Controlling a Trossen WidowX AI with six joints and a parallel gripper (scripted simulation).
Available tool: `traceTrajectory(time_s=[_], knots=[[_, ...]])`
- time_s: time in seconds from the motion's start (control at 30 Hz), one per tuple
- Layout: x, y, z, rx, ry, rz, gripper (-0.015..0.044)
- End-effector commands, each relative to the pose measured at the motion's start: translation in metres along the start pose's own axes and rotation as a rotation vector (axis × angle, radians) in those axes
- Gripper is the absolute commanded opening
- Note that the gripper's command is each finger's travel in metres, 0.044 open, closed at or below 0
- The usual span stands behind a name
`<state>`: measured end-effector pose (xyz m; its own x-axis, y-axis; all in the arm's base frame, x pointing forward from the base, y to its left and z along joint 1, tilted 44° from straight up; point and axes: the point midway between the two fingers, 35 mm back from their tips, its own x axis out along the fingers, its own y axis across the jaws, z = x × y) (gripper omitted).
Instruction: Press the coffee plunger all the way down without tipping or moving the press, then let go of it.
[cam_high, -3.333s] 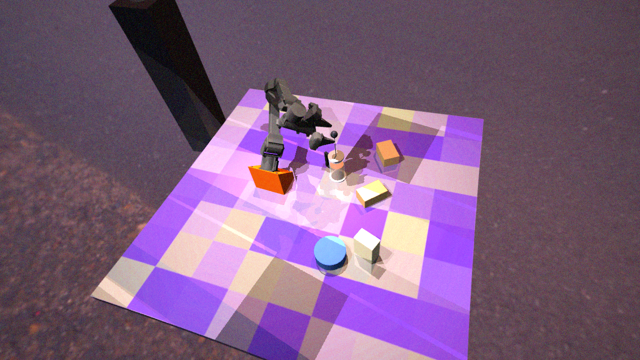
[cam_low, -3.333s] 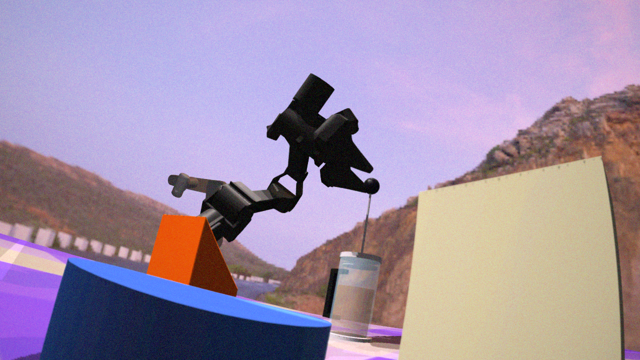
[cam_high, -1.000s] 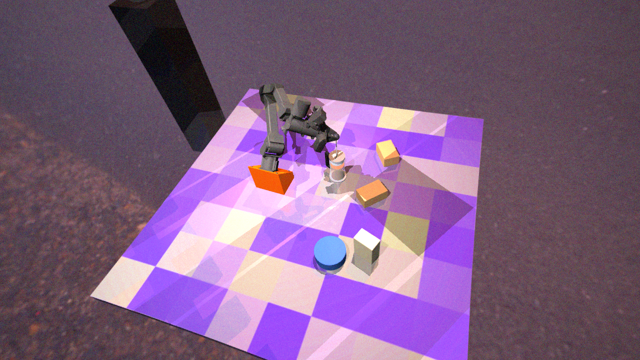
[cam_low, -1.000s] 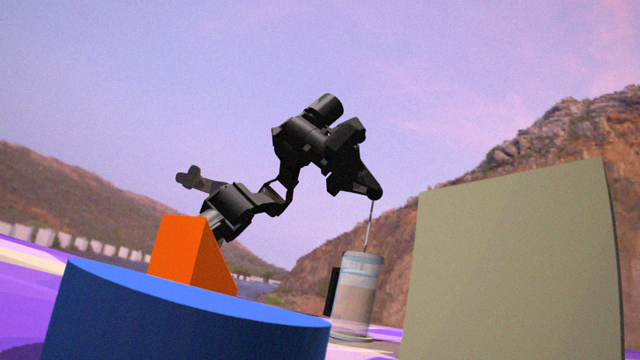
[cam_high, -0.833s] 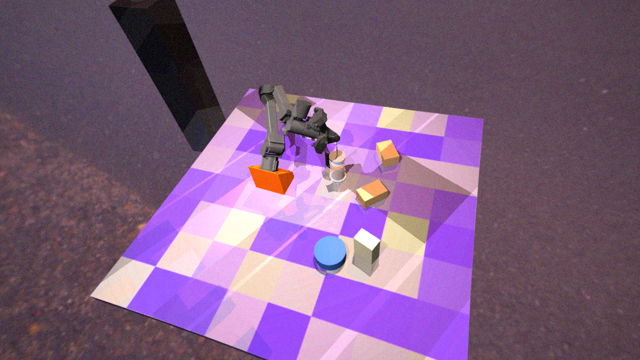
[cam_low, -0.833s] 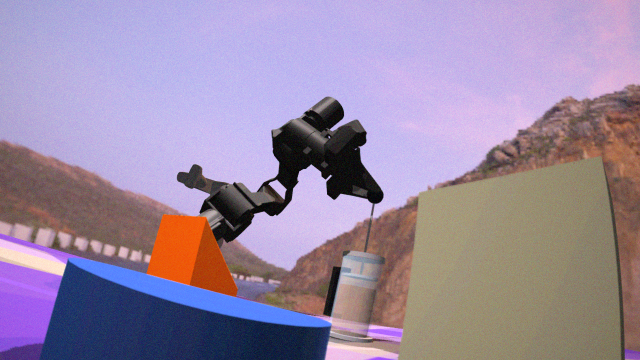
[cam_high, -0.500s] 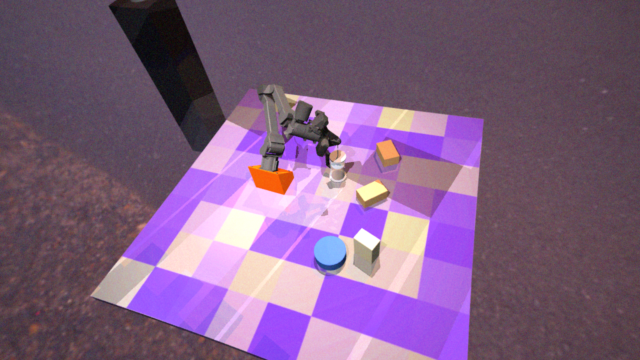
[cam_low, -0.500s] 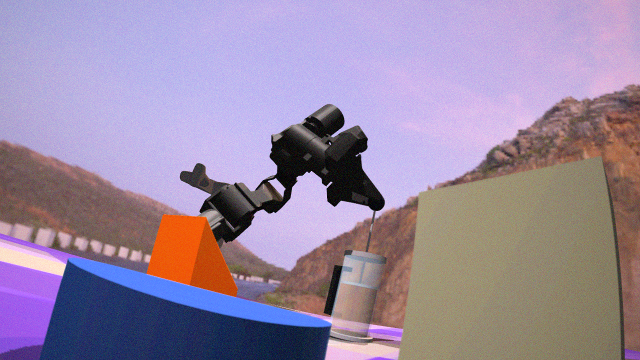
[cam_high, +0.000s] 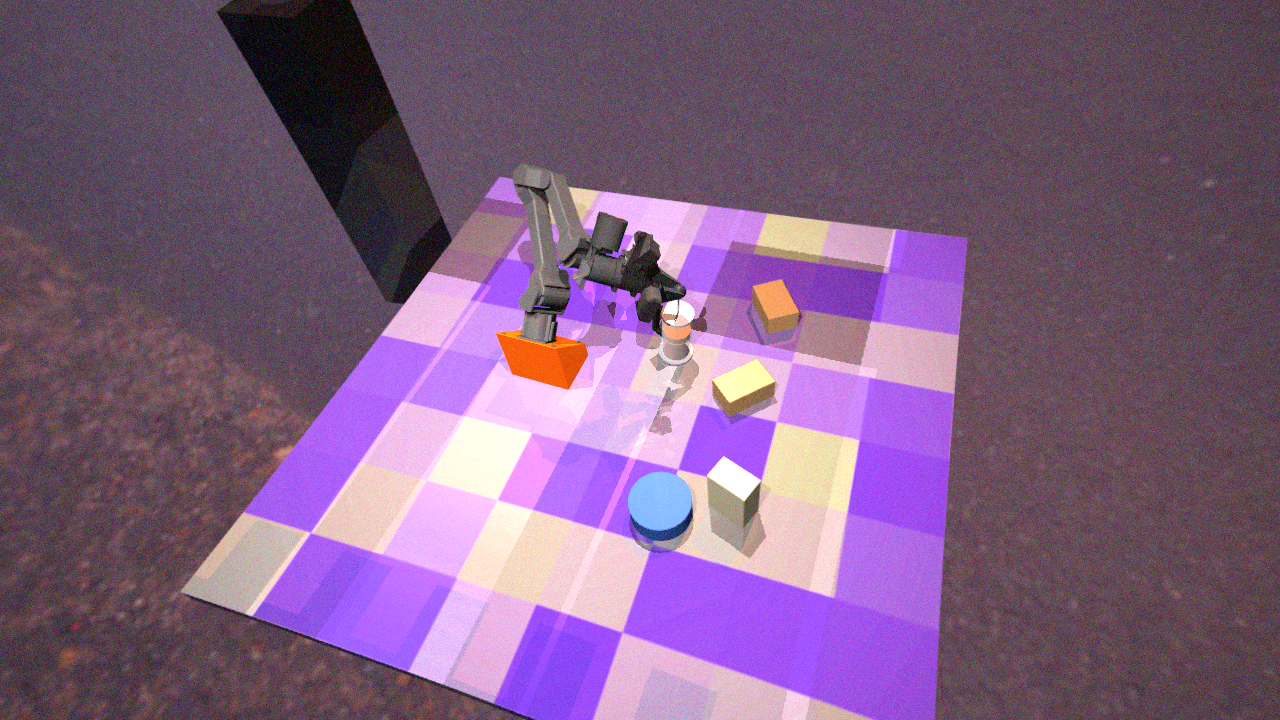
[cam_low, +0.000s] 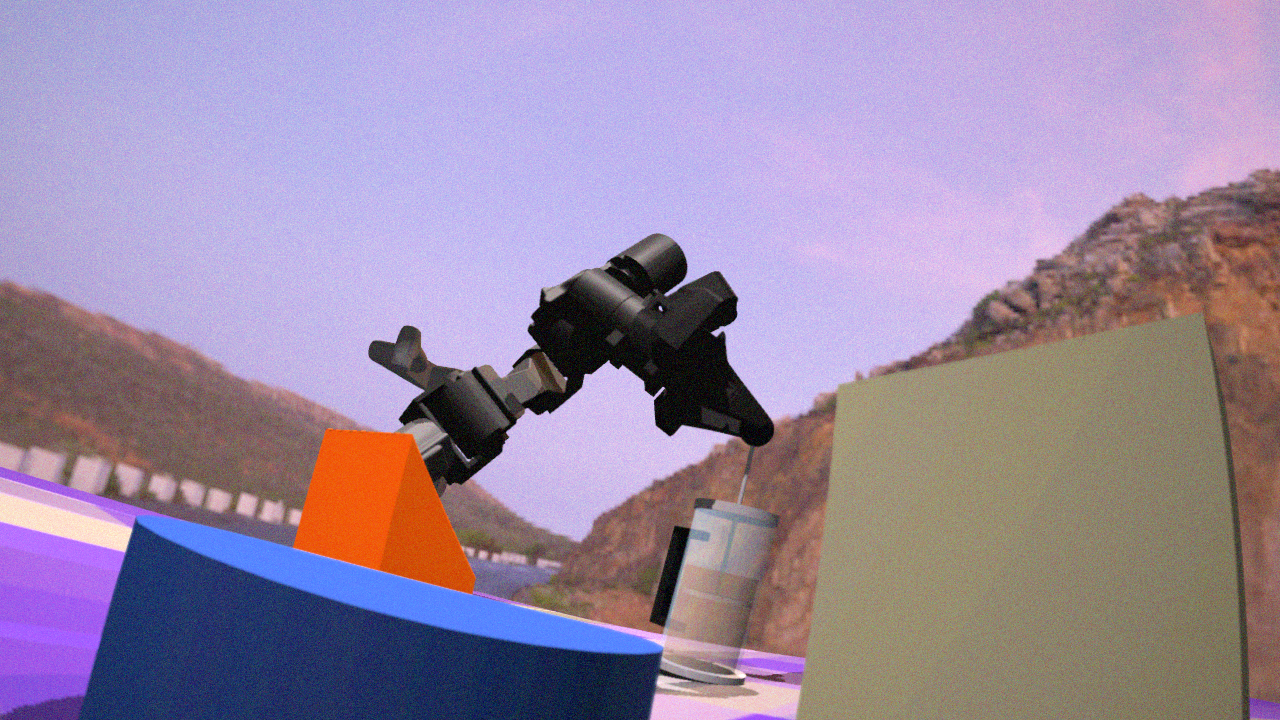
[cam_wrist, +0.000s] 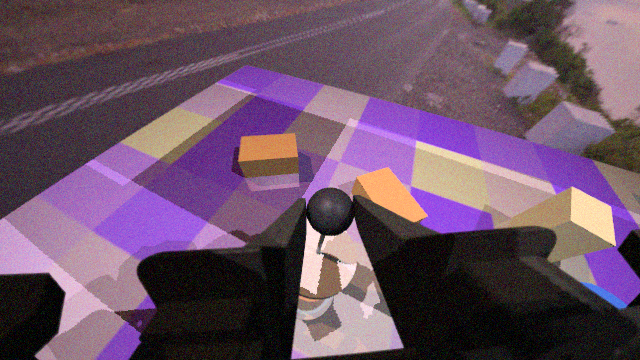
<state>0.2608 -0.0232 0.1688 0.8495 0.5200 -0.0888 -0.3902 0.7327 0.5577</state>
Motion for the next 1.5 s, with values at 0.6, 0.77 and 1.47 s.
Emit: traceTrajectory(time_s=[0.6, 0.77, 1.47], knots=[[0.028, 0.002, -0.031, 0.052, -0.008, 0.017, 0.0115], [0.031, 0.001, -0.028, 0.051, -0.008, 0.018, 0.0115], [0.036, -0.003, -0.024, 0.051, -0.009, 0.018, 0.0115]])
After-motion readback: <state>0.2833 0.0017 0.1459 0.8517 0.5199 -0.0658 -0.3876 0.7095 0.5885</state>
